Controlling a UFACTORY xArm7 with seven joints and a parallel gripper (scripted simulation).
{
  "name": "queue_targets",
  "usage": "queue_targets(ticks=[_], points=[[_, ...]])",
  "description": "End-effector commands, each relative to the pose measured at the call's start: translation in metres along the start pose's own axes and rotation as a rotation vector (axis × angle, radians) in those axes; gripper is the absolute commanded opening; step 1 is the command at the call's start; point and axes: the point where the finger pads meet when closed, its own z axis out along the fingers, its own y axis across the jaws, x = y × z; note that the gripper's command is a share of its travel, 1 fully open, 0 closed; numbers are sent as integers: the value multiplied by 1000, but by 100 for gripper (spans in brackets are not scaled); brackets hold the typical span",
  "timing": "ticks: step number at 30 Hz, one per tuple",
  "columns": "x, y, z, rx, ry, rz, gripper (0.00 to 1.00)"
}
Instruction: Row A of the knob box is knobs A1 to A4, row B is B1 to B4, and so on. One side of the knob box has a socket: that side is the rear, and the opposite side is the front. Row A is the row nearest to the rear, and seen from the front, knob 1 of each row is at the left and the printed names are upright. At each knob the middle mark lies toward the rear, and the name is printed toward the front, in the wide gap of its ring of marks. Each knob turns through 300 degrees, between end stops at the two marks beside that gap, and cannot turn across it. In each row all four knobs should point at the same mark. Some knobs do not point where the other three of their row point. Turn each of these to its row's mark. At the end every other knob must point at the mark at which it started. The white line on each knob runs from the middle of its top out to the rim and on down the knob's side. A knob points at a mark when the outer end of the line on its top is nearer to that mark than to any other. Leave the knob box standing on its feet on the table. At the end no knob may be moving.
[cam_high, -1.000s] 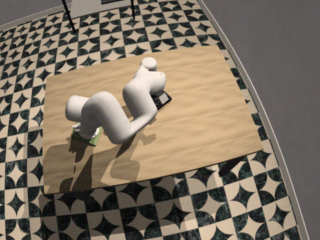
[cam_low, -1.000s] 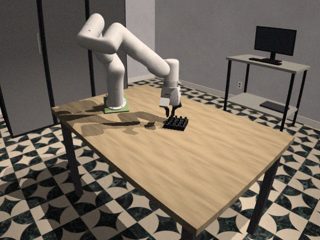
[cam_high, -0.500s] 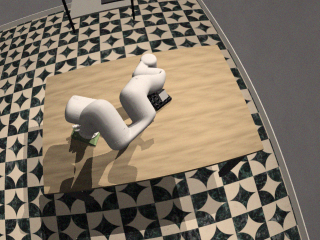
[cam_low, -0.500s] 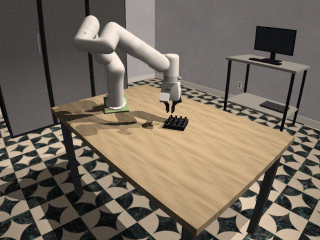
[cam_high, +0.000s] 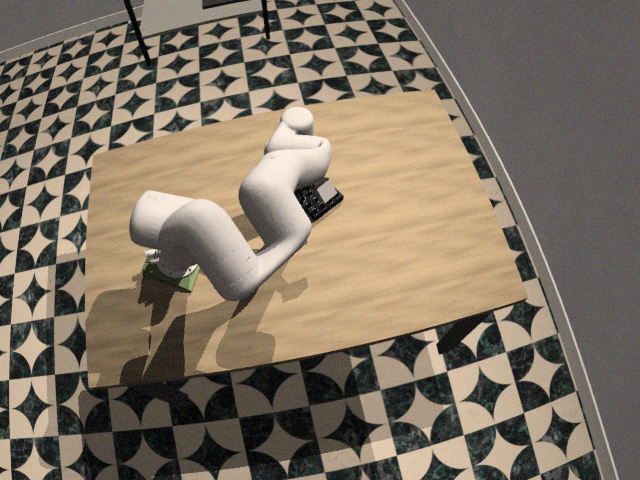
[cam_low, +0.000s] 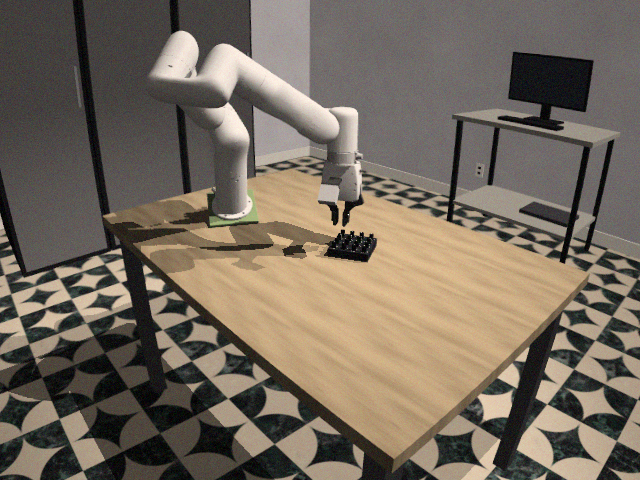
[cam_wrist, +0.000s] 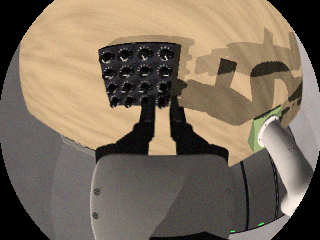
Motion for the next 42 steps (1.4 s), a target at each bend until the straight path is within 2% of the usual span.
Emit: queue_targets(ticks=[1,4,8,19,21,22,36,38,39,42], points=[[0,-1,-2,3,0,48,19],[0,-1,-2,3,-1,78,19],[0,-1,-4,4,-2,250,19],[0,-2,-9,4,-4,604,19],[0,-2,-9,4,-4,604,19],[1,-2,-10,4,-4,690,19],[1,-2,-15,3,-5,1137,19],[1,-2,-15,3,-5,1137,19],[1,-2,-16,3,-5,1223,19],[1,-2,-17,3,-5,1308,19]])
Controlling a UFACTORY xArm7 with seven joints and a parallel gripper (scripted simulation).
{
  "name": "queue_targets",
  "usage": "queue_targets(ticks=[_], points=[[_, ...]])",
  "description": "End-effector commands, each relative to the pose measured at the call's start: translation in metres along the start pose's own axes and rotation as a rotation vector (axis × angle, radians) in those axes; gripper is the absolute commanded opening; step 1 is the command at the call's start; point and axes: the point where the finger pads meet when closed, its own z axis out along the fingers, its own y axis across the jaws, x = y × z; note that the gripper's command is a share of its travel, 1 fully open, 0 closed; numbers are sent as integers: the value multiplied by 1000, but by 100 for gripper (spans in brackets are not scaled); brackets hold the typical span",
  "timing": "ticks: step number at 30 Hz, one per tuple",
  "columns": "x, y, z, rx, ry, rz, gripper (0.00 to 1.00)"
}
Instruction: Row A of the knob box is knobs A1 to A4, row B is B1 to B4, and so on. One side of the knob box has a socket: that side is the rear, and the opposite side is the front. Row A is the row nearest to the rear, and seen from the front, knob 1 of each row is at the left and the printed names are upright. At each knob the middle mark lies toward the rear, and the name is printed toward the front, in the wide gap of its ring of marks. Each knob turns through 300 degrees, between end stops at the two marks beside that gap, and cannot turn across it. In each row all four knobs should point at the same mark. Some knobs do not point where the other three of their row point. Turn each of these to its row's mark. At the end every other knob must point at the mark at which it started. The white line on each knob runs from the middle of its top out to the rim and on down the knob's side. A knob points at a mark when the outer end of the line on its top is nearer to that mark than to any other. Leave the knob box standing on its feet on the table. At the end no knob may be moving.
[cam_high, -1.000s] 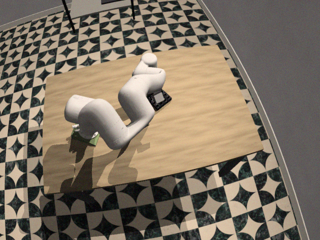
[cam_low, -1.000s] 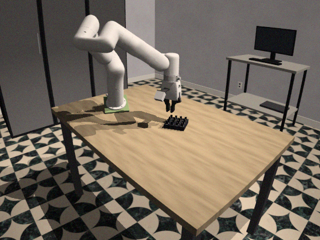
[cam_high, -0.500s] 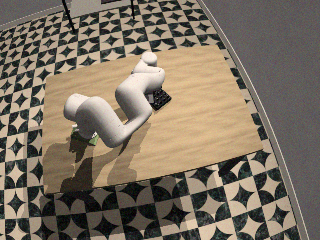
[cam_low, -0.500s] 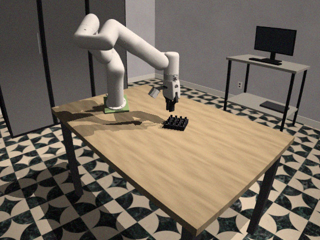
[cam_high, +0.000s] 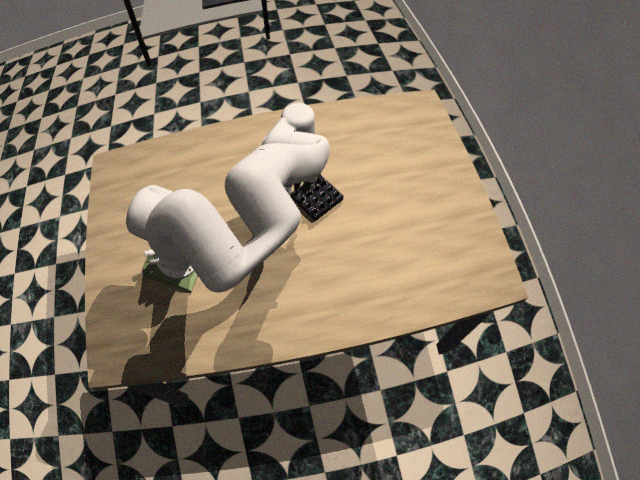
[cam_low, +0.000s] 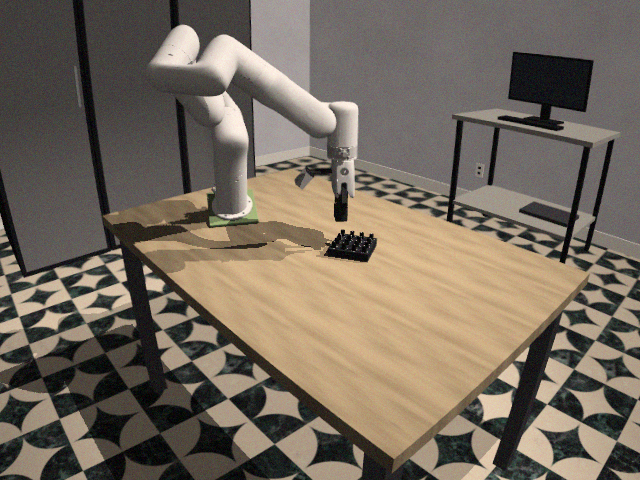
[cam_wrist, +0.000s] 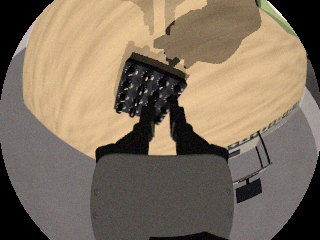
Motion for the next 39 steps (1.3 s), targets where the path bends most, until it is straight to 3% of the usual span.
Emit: queue_targets(ticks=[1,18,39], points=[[-1,0,-3,10,-4,156,19],[-1,0,-7,11,-4,623,19],[-1,0,-7,11,-4,639,19]])
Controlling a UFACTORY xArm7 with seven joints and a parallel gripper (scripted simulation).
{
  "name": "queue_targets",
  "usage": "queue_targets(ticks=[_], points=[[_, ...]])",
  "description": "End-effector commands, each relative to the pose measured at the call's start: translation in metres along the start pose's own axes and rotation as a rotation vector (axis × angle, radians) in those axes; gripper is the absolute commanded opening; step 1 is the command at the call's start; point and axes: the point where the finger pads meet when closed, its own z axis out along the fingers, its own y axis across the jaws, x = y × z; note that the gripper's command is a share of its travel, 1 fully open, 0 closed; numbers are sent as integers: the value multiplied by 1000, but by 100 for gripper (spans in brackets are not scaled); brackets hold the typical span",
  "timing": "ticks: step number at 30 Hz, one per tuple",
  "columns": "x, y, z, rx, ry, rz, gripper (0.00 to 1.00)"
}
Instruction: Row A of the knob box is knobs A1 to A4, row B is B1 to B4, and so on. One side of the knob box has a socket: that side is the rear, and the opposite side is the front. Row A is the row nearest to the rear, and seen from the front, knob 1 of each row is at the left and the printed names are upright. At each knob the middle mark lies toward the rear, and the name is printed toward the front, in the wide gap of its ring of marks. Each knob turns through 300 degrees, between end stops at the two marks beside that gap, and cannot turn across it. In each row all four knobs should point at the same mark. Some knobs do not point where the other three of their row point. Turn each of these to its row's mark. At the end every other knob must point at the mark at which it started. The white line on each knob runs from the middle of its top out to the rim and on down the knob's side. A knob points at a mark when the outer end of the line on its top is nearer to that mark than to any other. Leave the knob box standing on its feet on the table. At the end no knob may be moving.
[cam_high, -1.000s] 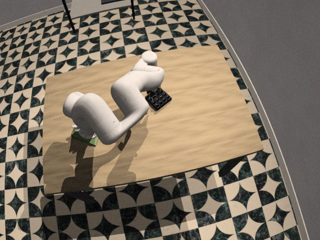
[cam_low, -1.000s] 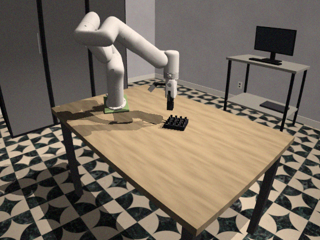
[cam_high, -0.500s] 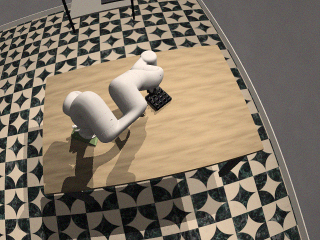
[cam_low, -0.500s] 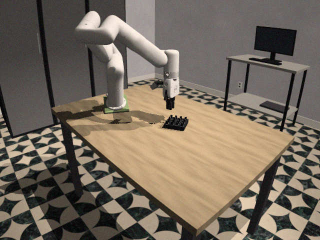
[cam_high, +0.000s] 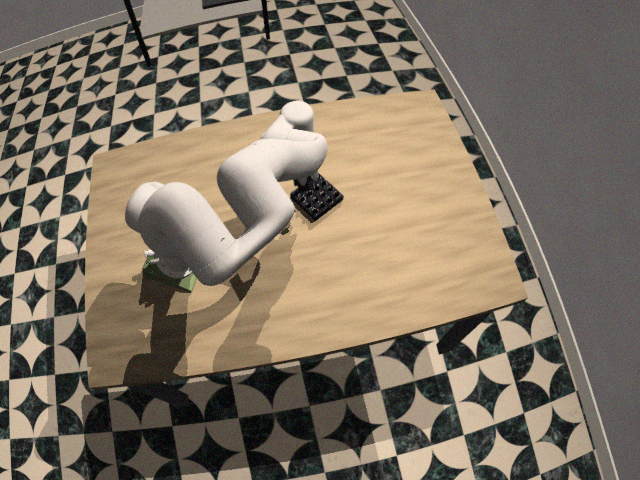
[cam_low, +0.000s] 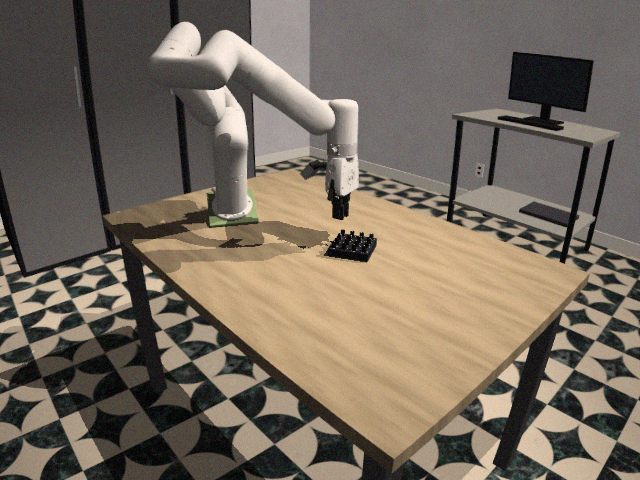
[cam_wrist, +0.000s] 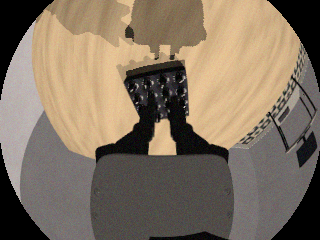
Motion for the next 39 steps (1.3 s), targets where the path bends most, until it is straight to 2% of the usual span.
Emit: queue_targets(ticks=[1,26,39], points=[[-1,0,-1,-1,-3,0,19],[-1,0,0,-1,-3,0,19],[-1,0,9,-1,-3,0,19]])
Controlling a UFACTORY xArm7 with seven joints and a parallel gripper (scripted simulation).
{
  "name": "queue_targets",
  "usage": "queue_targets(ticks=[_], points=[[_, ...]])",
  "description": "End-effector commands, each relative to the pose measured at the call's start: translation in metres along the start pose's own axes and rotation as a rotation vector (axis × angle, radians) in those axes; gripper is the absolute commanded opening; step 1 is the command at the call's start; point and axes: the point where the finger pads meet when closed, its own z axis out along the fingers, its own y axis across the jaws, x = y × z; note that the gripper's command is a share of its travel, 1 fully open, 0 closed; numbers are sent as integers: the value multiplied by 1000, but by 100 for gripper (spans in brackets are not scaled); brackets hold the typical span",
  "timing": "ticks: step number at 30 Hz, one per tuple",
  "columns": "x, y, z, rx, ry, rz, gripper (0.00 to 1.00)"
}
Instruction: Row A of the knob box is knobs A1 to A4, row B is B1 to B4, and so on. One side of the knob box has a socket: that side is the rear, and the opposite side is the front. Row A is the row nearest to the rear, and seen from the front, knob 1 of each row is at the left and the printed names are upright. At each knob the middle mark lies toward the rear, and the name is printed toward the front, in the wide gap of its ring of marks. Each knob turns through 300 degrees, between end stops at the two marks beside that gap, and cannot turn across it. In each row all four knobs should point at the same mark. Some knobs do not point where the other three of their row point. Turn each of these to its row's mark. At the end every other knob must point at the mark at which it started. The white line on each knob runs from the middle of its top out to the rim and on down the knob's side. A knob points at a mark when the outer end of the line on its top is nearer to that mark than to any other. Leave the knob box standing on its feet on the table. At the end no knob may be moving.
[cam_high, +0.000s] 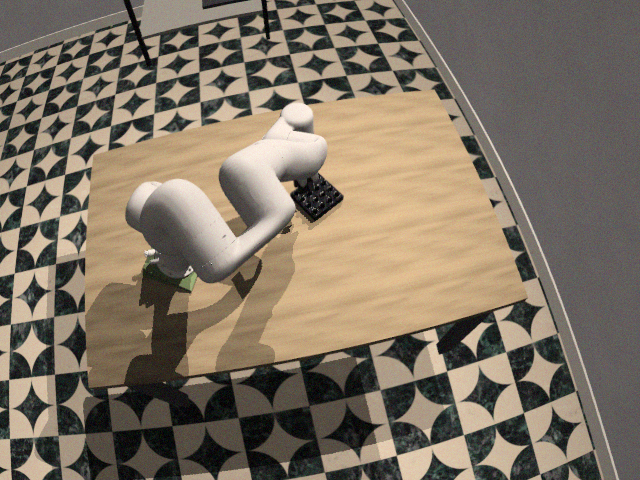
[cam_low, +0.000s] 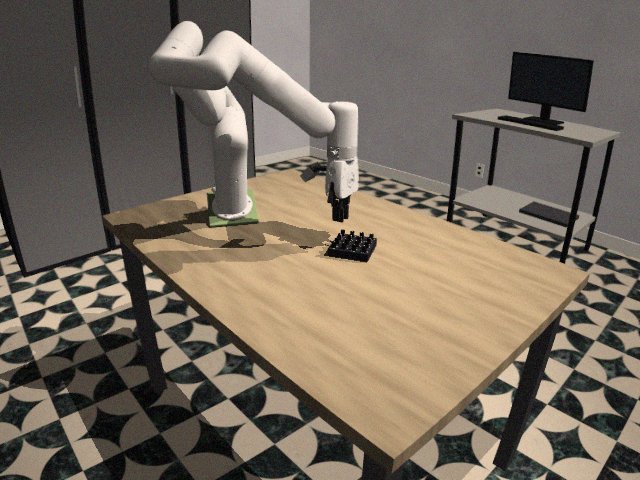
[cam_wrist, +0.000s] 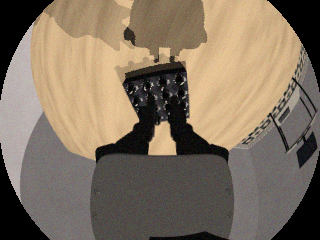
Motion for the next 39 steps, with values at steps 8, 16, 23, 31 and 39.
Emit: queue_targets(ticks=[8,16,23,31,39], points=[[-1,0,9,-1,-3,0,19],[-1,1,20,-1,-3,0,19],[-1,1,26,-1,-3,0,19],[-1,1,34,-1,-3,0,19],[-1,1,36,-1,-3,0,19]])
